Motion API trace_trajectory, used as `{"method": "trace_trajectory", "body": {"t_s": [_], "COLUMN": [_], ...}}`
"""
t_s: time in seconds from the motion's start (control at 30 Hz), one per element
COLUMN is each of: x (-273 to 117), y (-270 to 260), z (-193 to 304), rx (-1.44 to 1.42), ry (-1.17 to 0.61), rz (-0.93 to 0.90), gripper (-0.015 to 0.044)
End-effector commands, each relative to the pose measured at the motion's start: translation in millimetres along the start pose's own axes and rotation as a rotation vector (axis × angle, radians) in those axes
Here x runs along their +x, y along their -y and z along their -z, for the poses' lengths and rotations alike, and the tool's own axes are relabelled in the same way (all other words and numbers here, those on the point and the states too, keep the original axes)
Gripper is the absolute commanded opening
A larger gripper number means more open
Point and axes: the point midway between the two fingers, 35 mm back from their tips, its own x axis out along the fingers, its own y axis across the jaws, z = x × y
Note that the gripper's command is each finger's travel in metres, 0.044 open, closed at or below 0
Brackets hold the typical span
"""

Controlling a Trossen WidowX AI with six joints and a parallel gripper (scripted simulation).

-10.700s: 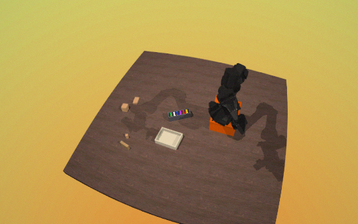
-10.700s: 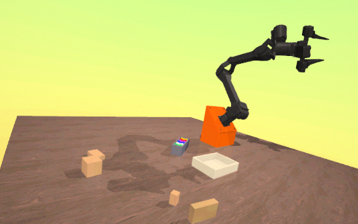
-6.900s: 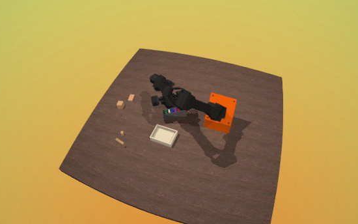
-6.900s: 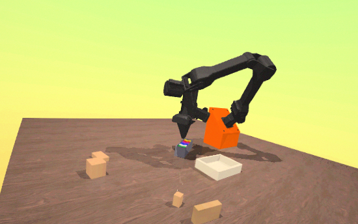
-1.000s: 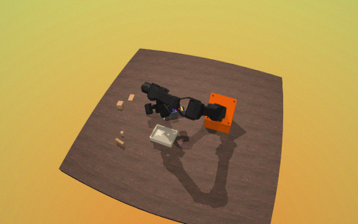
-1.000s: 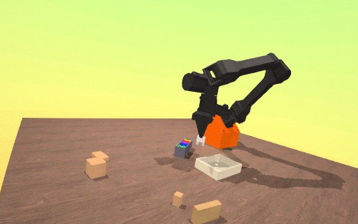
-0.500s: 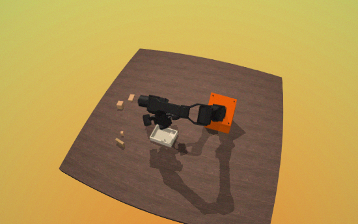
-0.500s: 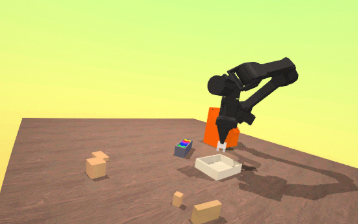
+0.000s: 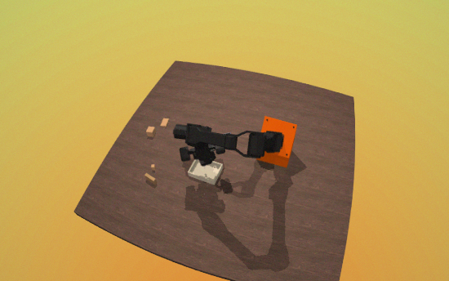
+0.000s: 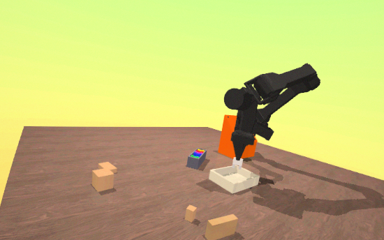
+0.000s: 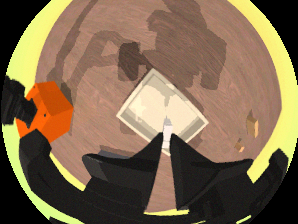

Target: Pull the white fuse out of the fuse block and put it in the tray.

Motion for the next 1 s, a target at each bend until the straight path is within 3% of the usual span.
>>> {"method": "trace_trajectory", "body": {"t_s": [0.0,0.37,0.77,0.97], "x": [8.2,21.6,18.0,-18.2], "y": [-1.5,-2.0,-0.5,-1.8], "z": [-0.1,-0.8,-1.1,-0.5], "rx": [0.005,0.005,0.000,0.005], "ry": [0.000,0.001,0.003,0.000], "rz": [-0.005,-0.004,0.000,-0.005], "gripper": [0.0000,0.0000,0.0315,0.0330]}}
